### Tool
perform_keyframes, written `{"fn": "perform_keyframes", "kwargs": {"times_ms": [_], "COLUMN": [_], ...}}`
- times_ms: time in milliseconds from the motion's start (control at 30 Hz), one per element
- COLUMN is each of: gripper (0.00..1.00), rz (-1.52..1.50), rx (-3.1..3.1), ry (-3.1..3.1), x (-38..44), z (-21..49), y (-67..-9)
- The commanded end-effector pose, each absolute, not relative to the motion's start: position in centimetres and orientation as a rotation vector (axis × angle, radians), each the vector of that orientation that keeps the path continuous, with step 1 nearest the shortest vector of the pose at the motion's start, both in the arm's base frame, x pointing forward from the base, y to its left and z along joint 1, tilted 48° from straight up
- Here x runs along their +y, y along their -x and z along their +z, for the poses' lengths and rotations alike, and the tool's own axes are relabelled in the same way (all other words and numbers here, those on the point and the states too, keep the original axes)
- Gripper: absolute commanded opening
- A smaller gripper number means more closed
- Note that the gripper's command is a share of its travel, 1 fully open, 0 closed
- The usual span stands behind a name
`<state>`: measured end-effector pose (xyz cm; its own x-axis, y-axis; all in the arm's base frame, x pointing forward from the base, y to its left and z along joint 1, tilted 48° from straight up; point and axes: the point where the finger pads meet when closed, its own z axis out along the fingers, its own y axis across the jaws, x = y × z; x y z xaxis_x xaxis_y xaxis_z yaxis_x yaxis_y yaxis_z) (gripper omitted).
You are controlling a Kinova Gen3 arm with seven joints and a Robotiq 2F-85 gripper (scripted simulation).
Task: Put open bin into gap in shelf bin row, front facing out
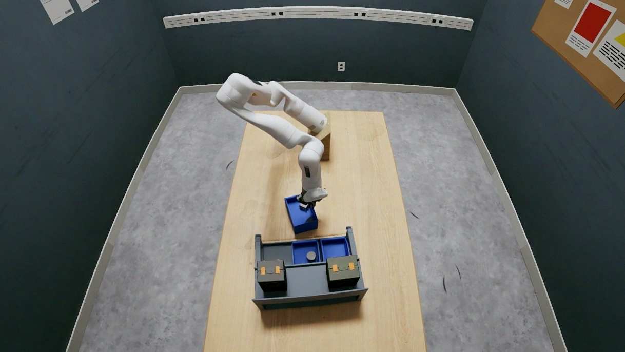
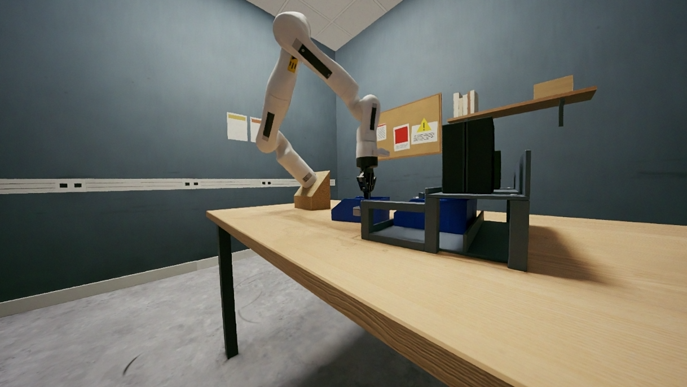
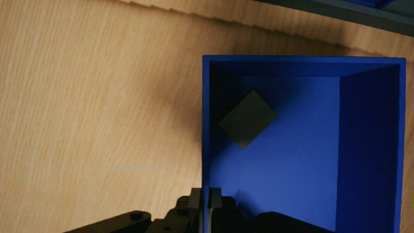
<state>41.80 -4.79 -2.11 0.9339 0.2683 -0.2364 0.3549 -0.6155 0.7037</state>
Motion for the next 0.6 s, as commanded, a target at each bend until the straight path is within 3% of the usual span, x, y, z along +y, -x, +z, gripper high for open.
{"fn": "perform_keyframes", "kwargs": {"times_ms": [0,567], "gripper": [0.1,0.1], "rz": [-0.134,-0.136], "rx": [0.44,0.439], "ry": [-2.267,-2.267], "x": [-4.56,-3.93], "z": [-1.95,-1.32], "y": [-41.84,-41.74]}}
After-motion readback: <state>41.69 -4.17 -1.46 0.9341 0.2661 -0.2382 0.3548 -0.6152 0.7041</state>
